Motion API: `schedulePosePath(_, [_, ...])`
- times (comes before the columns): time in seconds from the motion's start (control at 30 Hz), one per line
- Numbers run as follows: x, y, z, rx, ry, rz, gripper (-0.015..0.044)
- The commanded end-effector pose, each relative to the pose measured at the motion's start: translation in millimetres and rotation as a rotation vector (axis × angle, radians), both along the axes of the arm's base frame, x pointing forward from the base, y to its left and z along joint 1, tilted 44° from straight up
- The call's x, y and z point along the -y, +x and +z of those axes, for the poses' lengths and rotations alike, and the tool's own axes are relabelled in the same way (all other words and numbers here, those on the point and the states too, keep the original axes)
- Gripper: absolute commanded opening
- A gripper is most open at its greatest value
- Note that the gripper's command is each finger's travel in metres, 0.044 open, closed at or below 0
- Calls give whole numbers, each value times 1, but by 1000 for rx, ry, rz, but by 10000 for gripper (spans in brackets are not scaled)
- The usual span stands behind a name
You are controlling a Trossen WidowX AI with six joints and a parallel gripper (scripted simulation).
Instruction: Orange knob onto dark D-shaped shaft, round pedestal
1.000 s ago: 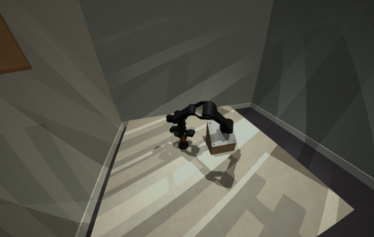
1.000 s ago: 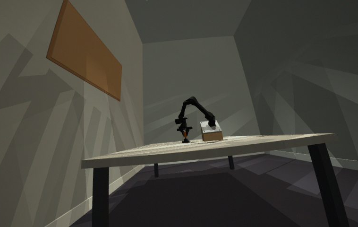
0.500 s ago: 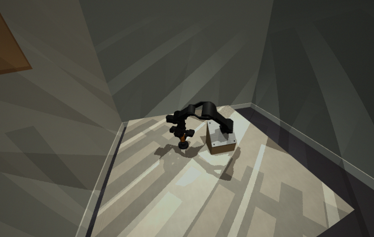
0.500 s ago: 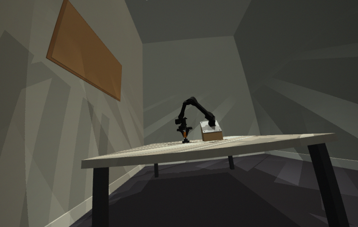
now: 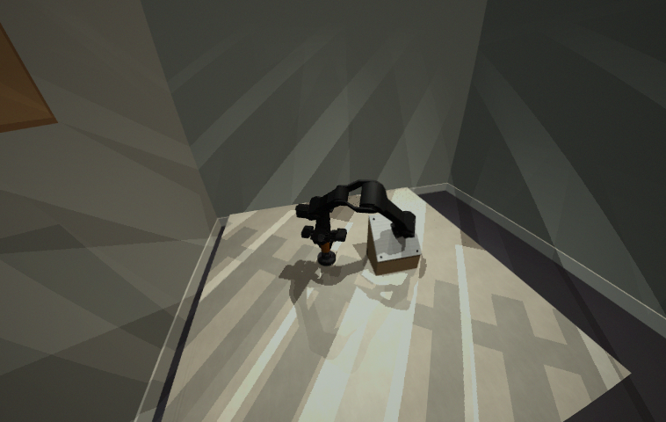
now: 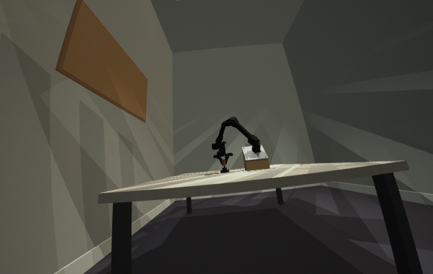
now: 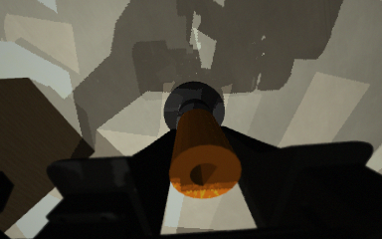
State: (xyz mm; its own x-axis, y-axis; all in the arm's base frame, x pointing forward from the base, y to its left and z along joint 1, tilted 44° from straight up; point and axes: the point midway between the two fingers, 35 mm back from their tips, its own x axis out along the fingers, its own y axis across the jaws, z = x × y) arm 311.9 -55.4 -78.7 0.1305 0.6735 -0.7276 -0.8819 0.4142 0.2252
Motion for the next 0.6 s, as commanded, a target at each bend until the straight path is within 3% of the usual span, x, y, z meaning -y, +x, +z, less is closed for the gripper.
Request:
schedulePosePath(0.0, [0,-2,1,37,-7,32,0])
schedulePosePath(0.57, [1,-2,-1,37,-7,32,0])
